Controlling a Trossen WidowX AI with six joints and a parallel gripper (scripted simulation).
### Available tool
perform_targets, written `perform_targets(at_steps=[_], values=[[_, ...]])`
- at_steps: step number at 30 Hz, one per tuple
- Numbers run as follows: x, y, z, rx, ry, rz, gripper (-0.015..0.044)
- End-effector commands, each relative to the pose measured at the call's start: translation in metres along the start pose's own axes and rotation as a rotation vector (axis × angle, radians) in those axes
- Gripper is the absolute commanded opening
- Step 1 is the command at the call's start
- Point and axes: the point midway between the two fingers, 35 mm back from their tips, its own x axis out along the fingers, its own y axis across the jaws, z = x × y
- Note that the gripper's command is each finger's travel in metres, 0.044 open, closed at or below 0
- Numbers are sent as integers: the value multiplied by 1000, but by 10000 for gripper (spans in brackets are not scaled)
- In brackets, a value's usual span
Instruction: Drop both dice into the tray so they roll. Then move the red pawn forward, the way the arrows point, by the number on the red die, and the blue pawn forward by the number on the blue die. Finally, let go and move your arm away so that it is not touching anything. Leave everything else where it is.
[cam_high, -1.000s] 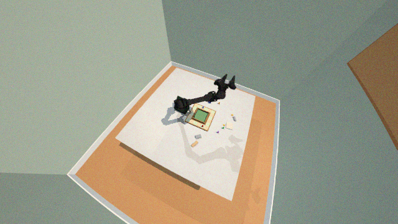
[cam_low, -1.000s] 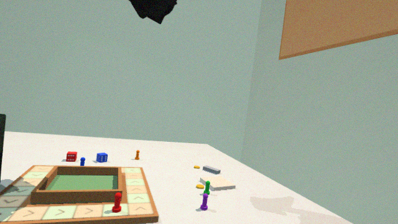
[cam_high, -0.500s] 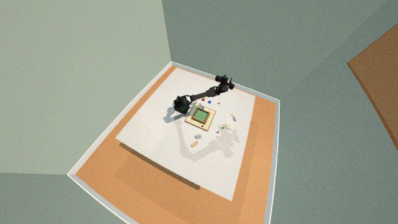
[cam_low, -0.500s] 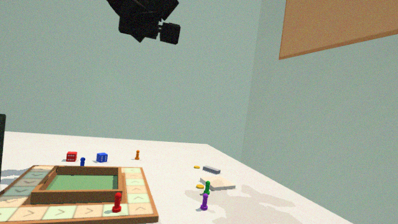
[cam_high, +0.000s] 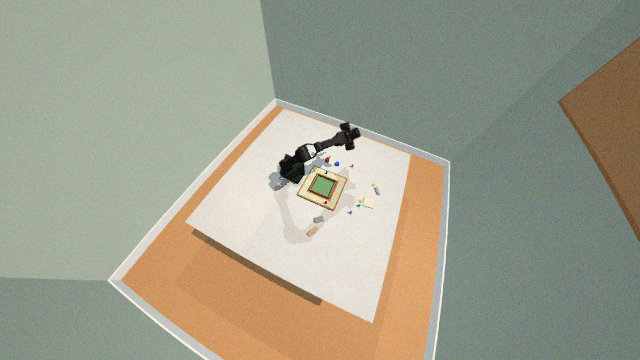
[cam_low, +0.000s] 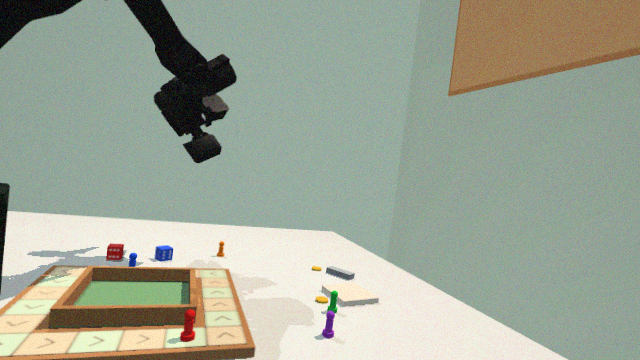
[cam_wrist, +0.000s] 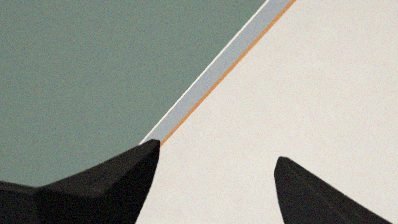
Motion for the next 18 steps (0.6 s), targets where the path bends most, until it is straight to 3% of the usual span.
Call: perform_targets(at_steps=[1,11,18], values=[[30,-23,-67,211,194,-228,275],[24,-86,-192,497,359,-907,275],[19,-92,-199,504,355,-960,275]])
